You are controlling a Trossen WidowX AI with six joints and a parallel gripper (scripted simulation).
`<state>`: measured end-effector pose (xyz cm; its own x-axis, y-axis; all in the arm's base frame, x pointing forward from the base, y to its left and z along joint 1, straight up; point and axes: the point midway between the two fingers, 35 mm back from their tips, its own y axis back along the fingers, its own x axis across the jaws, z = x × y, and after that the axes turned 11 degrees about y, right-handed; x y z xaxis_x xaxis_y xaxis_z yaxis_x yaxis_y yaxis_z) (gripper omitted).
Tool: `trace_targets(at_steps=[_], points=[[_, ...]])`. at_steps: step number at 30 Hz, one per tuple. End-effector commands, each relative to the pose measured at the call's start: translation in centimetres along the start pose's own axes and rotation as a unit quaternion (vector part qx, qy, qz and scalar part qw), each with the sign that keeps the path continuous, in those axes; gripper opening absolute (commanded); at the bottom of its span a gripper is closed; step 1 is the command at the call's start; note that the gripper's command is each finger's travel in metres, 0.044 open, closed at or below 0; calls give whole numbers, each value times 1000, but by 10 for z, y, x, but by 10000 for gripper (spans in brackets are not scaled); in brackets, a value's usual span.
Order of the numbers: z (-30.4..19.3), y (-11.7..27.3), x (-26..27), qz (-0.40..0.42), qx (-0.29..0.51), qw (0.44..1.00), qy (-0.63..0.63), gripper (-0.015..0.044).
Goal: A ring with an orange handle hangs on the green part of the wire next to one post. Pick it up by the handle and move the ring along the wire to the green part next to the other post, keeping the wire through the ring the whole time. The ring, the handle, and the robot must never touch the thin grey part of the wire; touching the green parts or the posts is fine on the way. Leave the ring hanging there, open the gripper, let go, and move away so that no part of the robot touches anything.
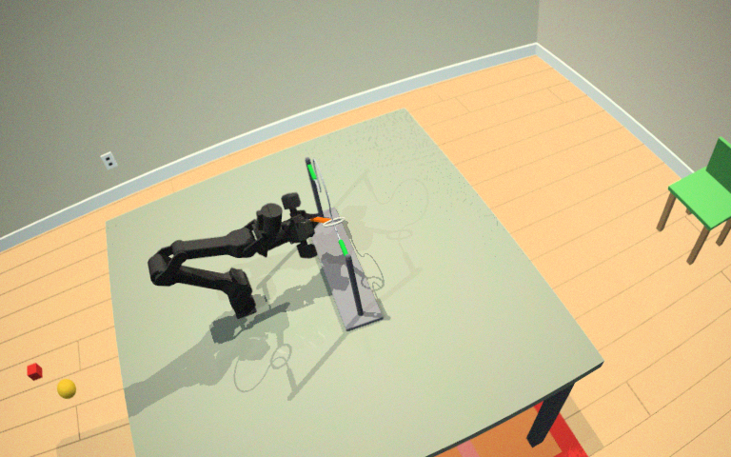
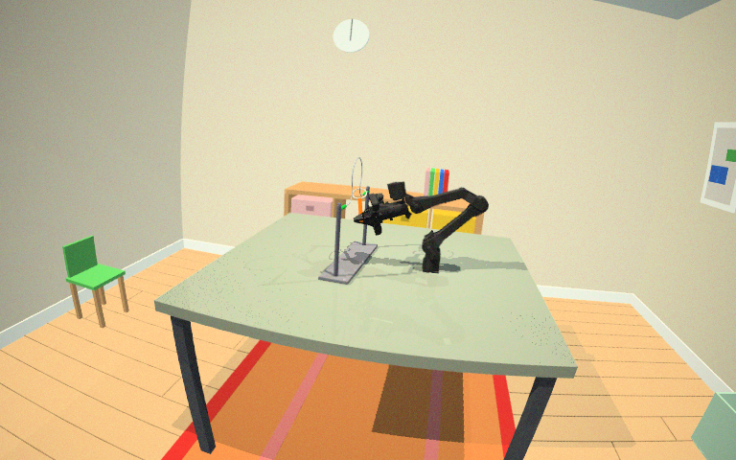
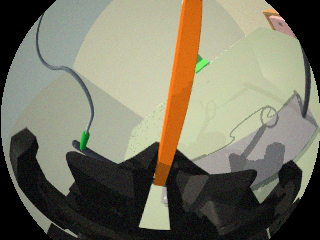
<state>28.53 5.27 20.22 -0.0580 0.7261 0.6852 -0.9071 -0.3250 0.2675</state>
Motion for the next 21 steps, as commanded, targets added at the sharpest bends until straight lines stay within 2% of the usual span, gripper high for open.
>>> trace_targets(at_steps=[1,15,21], points=[[4,11,17,29,22,999,-38,-150],[16,34,47,102,85,983,-125,-150],[22,38,59,124,85,976,-160,-150]])
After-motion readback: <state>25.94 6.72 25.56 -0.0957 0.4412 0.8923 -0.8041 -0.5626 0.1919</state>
